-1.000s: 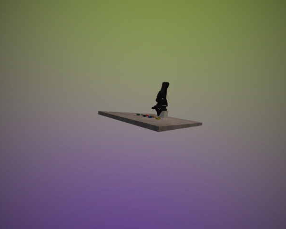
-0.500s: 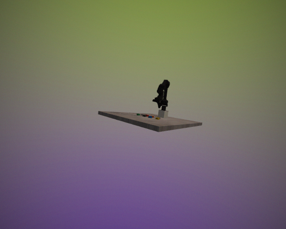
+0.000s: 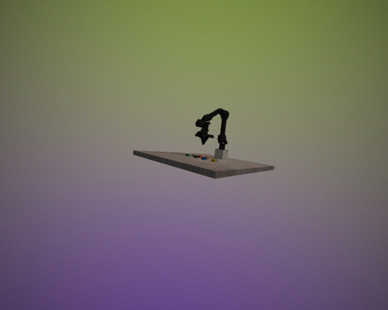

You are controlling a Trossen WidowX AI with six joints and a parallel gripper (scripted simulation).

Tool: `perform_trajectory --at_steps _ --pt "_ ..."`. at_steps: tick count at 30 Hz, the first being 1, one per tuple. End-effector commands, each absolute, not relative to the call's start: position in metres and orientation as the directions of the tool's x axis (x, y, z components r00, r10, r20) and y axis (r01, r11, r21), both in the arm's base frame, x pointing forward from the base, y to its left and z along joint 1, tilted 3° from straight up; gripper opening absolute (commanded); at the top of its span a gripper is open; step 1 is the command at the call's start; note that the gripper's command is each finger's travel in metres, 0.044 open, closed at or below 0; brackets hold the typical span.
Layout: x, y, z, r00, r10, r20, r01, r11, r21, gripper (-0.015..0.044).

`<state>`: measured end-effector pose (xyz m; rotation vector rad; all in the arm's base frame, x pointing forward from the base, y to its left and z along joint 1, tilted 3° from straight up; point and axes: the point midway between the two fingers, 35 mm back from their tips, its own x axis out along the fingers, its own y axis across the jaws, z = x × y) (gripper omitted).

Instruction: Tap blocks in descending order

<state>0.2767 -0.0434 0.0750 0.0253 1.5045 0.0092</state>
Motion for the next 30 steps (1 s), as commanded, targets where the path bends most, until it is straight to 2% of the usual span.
perform_trajectory --at_steps 1,6,11,30 --pt "0.258 -0.082 0.072 0.064 0.024 -0.998 0.003 1.000 0.024 0.0020" --pt "0.257 -0.084 0.068 0.064 0.024 -0.998 0.003 1.000 0.024 0.0020" --pt "0.262 -0.082 -0.006 0.064 0.024 -0.998 0.003 1.000 0.024 0.0020" --pt "0.263 -0.081 -0.028 0.064 0.024 -0.998 0.003 1.000 0.025 0.0020"
